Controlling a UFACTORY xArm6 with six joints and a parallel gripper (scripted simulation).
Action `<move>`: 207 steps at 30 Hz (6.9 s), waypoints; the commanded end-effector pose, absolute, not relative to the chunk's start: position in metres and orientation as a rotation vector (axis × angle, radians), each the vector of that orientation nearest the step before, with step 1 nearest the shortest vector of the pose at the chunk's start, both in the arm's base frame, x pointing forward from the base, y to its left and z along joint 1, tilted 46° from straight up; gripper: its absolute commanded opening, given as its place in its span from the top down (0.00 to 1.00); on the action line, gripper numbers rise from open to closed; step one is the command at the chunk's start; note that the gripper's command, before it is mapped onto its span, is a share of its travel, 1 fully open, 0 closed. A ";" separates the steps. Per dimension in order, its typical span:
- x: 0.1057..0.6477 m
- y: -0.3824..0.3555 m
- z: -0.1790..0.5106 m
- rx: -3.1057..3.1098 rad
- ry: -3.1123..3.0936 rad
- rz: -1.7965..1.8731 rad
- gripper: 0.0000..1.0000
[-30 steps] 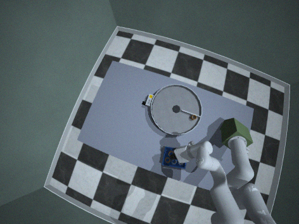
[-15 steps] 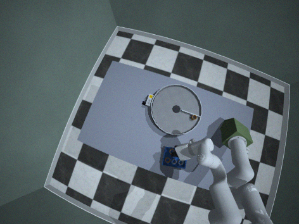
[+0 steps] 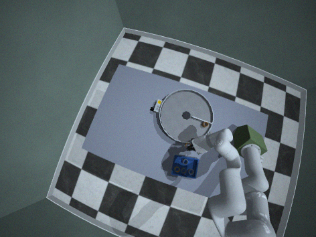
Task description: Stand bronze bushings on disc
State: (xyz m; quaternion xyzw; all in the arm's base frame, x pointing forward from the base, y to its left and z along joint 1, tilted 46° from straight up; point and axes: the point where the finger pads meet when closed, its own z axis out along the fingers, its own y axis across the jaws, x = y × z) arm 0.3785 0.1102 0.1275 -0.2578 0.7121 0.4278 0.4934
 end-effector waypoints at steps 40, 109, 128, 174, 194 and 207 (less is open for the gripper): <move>0.402 0.036 0.011 -0.643 1.703 1.058 1.00; 0.406 0.058 -0.010 -0.643 1.703 1.058 1.00; 0.406 0.059 -0.011 -0.643 1.703 1.058 1.00; 0.404 0.047 0.001 -0.643 1.703 1.058 0.83; 0.402 0.034 0.013 -0.643 1.703 1.058 0.84; 0.402 0.034 0.013 -0.640 1.706 1.063 0.84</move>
